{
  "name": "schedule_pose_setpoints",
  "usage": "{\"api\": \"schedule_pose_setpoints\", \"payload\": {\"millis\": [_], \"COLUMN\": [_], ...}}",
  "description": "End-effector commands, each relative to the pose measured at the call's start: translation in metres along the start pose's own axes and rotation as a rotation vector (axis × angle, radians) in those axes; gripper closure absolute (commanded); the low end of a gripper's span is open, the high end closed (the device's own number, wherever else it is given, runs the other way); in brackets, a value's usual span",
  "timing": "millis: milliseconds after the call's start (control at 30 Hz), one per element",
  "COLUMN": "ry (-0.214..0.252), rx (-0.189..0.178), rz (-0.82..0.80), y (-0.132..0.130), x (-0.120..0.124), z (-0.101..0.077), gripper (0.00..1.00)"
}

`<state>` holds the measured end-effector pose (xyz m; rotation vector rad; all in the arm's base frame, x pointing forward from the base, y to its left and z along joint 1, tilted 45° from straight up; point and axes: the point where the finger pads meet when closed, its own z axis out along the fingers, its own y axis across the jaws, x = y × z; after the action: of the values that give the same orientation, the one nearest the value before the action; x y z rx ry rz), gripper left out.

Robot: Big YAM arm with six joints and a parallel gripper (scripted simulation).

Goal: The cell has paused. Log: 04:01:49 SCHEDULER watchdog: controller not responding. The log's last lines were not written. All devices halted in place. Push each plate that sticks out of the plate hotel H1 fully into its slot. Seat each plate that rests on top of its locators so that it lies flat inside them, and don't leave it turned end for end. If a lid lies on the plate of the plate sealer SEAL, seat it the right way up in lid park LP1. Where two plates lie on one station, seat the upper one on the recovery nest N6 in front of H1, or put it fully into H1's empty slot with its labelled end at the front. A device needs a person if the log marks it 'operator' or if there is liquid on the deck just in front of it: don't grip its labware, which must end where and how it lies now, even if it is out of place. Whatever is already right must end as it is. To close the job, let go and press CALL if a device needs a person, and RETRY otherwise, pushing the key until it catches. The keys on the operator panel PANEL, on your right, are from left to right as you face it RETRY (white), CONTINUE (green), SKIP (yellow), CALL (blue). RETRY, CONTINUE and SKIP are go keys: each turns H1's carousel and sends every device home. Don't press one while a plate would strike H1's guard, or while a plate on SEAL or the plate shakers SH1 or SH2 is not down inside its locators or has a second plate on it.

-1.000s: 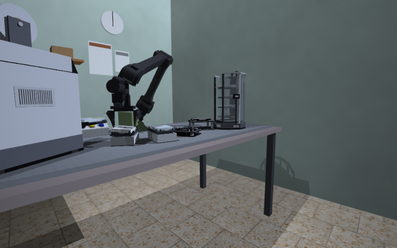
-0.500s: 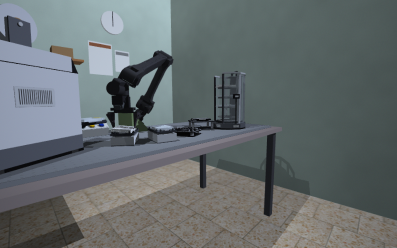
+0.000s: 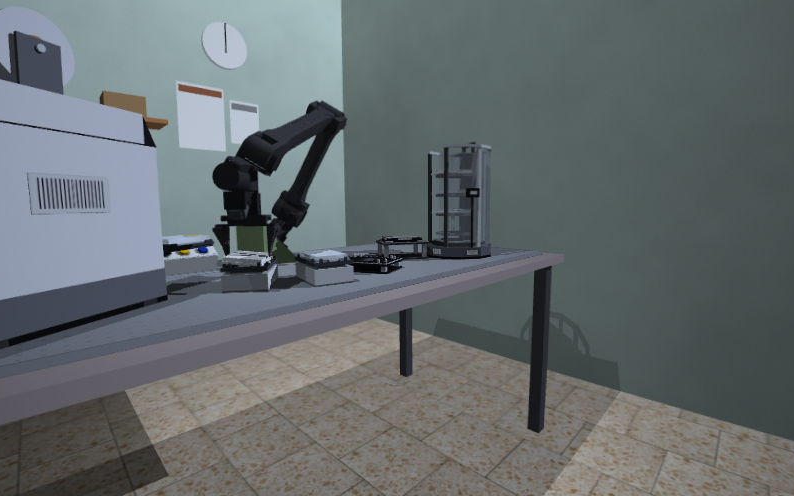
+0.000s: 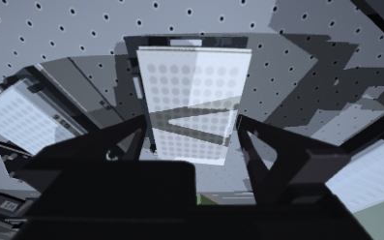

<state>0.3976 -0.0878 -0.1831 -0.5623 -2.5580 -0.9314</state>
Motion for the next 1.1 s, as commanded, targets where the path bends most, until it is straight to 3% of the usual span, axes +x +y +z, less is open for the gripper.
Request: {"api": "schedule_pose_setpoints", "payload": {"millis": [0,733,1067], "ry": [0.026,0.012,0.013], "rx": [0.006,0.009,0.009], "rz": [0.004,-0.004,-0.004], "y": [0.0044,0.0063,0.0063], "x": [-0.0005,-0.0088,-0.0088], "z": [0.0137,0.0086,0.0086], "gripper": [0.0,0.0,0.16]}}
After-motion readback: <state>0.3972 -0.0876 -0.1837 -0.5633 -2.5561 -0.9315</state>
